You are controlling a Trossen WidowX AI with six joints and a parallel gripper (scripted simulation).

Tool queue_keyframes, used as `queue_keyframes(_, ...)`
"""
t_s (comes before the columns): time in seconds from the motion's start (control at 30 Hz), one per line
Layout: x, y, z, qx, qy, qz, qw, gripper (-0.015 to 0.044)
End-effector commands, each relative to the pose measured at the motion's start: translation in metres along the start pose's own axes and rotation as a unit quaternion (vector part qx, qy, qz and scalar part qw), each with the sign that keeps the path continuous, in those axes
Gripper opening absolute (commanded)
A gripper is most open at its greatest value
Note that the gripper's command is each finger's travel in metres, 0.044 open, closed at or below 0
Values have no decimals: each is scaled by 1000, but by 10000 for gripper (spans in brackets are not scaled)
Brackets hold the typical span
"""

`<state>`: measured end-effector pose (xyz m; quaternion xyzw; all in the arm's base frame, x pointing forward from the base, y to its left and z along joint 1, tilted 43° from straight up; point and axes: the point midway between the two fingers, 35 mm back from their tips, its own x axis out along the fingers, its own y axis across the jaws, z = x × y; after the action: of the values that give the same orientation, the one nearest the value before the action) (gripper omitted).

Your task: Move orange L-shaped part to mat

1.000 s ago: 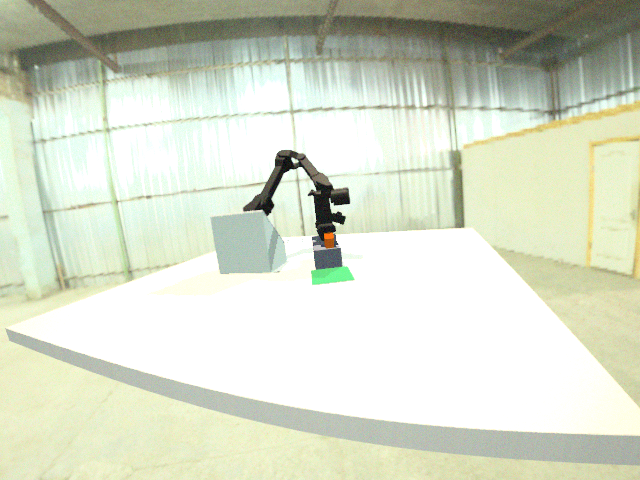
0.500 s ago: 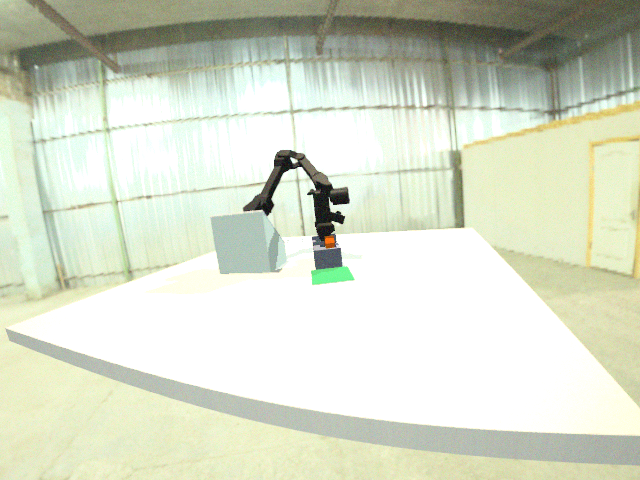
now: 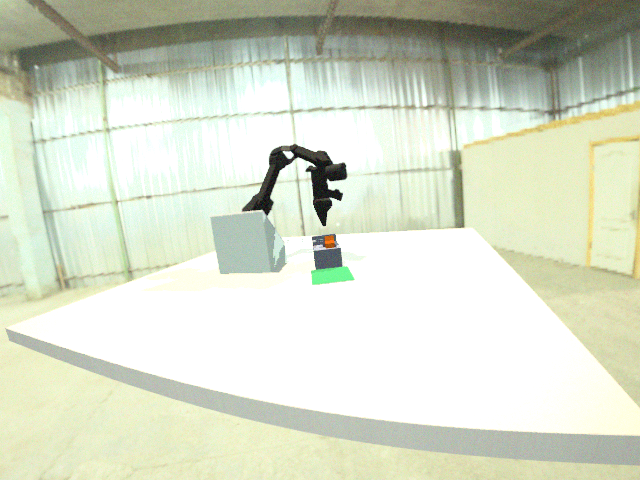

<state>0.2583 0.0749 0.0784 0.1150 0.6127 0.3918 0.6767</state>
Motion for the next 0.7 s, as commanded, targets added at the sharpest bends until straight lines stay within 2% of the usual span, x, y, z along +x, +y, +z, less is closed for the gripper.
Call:
queue_keyframes(0.0, -20, 0, -1, -4, -1, -1, 1000, 180)
queue_keyframes(0.67, -16, -1, 0, -1, -7, -2, 1000, 180)
